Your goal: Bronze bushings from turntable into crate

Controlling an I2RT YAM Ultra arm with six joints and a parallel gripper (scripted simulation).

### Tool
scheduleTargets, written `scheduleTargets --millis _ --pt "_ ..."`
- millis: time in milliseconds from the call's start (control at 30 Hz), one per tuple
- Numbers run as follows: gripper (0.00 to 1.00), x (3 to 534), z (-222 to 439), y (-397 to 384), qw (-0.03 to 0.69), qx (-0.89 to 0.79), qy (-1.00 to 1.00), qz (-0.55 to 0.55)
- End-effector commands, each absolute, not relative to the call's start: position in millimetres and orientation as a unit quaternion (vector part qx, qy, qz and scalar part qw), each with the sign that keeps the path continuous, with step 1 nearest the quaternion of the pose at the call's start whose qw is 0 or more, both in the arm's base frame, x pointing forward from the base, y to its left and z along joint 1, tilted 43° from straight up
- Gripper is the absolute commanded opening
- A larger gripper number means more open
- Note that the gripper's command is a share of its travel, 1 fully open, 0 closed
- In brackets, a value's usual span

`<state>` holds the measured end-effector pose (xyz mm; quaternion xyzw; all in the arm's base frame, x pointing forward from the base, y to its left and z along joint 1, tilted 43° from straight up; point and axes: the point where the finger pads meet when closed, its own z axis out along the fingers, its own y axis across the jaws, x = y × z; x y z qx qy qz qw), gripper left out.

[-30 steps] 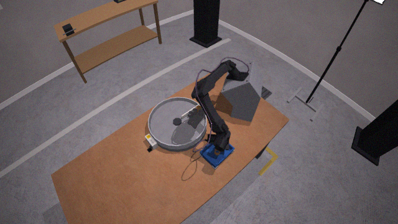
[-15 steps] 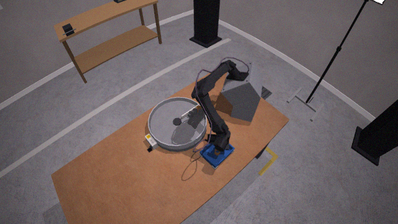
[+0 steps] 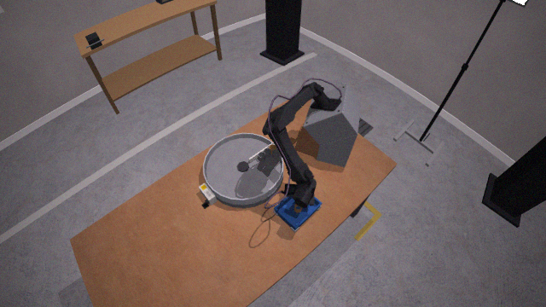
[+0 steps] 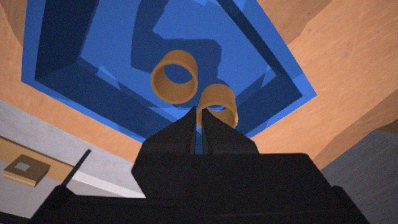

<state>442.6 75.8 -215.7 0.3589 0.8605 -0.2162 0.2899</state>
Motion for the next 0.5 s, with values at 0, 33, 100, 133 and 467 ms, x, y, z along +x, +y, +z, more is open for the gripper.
scheduleTargets --millis 0,33,100,133,467 --pt "0.00 446.7 -213.8 93.4 0.299 0.344 0.865 -0.212" --pt "0.00 446.7 -213.8 93.4 0.299 0.344 0.865 -0.212" --pt "0.00 446.7 -213.8 93.4 0.299 0.344 0.865 -0.212" --pt "0.00 446.7 -213.8 93.4 0.299 0.344 0.865 -0.212" --pt "0.00 451.5 -207.4 95.7 0.303 0.346 0.864 -0.206"
